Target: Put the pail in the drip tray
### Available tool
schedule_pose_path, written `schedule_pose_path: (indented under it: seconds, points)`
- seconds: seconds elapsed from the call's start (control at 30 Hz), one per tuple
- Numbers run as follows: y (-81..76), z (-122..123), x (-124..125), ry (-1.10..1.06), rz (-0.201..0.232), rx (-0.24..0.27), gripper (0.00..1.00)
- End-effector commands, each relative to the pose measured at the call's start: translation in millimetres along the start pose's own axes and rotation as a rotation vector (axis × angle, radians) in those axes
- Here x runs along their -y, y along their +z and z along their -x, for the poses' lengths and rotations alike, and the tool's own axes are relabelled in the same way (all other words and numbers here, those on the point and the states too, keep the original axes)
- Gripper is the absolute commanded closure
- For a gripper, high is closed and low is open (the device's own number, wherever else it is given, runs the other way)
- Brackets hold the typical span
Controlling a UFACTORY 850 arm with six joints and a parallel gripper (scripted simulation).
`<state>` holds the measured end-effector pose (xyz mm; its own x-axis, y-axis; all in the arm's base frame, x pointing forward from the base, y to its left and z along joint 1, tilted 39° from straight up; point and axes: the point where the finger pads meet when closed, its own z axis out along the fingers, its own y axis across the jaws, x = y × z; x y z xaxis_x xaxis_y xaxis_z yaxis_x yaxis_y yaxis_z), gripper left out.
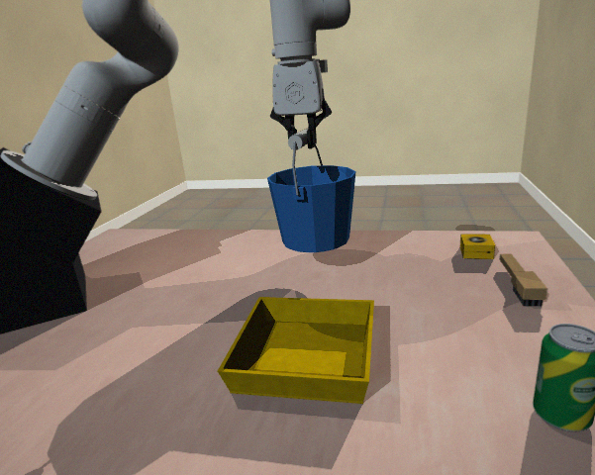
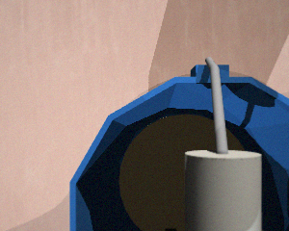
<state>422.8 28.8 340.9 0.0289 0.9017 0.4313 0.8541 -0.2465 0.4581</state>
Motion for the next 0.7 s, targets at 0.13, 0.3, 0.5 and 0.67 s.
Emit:
schedule_pose_path:
  seconds: [0.13, 0.3, 0.5, 0.67]
  points:
    - [-6.5, -0.2, -0.7, 0.0, 0.001, 0.0, 1.0]
    - [-9.6, -0.2, -0.7, 0.0, 0.001, 0.0, 1.0]
    - [-11.2, -0.2, -0.7, 0.0, 0.001, 0.0, 1.0]
    - [-11.4, -0.2, -0.7, 0.0, 0.001, 0.0, 1.0]
